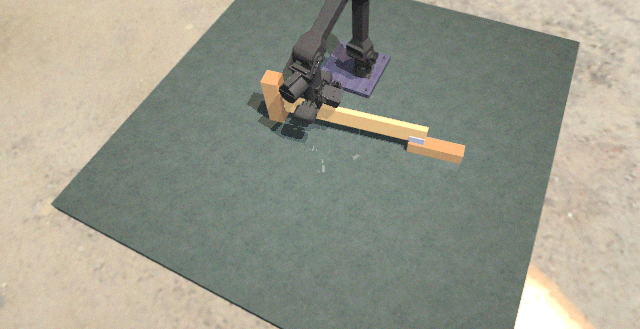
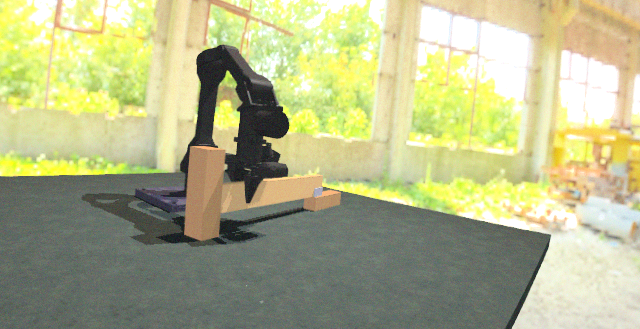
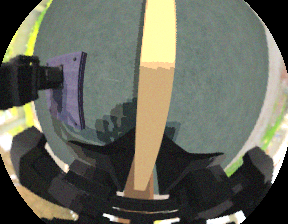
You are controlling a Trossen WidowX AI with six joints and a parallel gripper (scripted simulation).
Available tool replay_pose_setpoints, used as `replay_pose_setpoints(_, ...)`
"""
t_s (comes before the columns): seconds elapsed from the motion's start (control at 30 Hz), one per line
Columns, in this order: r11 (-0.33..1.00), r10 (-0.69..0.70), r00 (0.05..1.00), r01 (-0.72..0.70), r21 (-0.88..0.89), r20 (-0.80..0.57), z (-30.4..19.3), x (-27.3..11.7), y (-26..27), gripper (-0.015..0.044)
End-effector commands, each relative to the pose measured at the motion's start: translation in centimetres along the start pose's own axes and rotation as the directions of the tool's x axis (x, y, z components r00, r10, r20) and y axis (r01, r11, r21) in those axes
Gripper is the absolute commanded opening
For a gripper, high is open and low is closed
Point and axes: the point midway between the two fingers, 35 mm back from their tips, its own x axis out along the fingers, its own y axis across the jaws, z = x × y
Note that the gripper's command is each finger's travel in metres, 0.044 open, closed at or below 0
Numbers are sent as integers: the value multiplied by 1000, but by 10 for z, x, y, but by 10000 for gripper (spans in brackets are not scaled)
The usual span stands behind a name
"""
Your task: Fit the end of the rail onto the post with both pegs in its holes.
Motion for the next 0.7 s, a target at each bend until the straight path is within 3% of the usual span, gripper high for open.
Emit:
replay_pose_setpoints(0.0,1000,-4,1000,4,2,-11,-5,-2,-1,0)
replay_pose_setpoints(0.67,1000,-4,1000,4,2,-11,-10,-1,-1,0)
